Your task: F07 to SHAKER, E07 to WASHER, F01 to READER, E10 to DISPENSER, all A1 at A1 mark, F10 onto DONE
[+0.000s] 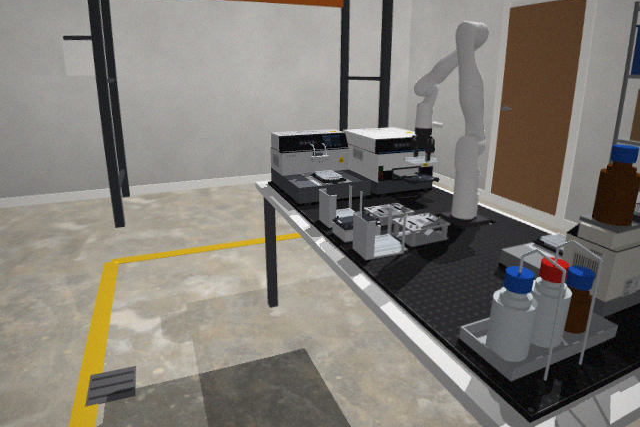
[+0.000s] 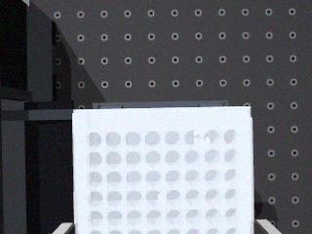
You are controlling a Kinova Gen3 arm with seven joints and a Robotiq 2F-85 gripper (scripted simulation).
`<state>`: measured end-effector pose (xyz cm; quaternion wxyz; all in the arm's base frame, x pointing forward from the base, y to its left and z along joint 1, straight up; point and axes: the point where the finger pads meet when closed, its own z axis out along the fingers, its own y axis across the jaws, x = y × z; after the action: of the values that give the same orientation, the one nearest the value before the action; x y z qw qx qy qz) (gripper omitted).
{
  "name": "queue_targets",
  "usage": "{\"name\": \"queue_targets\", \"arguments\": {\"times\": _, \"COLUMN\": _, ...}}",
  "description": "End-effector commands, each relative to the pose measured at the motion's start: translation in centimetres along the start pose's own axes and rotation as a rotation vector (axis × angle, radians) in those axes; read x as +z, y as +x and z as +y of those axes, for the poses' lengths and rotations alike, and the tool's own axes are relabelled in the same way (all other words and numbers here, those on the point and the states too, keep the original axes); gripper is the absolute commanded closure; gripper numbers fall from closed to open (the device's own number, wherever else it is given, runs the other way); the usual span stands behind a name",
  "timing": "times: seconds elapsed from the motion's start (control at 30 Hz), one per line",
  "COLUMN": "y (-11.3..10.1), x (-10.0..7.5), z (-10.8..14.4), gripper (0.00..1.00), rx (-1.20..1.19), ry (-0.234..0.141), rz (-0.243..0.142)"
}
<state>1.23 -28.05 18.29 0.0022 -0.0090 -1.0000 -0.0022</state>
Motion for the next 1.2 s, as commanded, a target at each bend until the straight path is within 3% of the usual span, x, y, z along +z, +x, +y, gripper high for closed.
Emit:
{"name": "queue_targets", "arguments": {"times": 0.0, "y": 0.0, "x": 0.4, "z": 0.0, "gripper": 0.06, "rx": 0.0, "ry": 0.001, "rz": 0.0}}
{"name": "queue_targets", "arguments": {"times": 1.17, "y": 0.0, "x": 4.5, "z": 0.0, "gripper": 0.06, "rx": 0.0, "ry": 0.001, "rz": 0.0}}
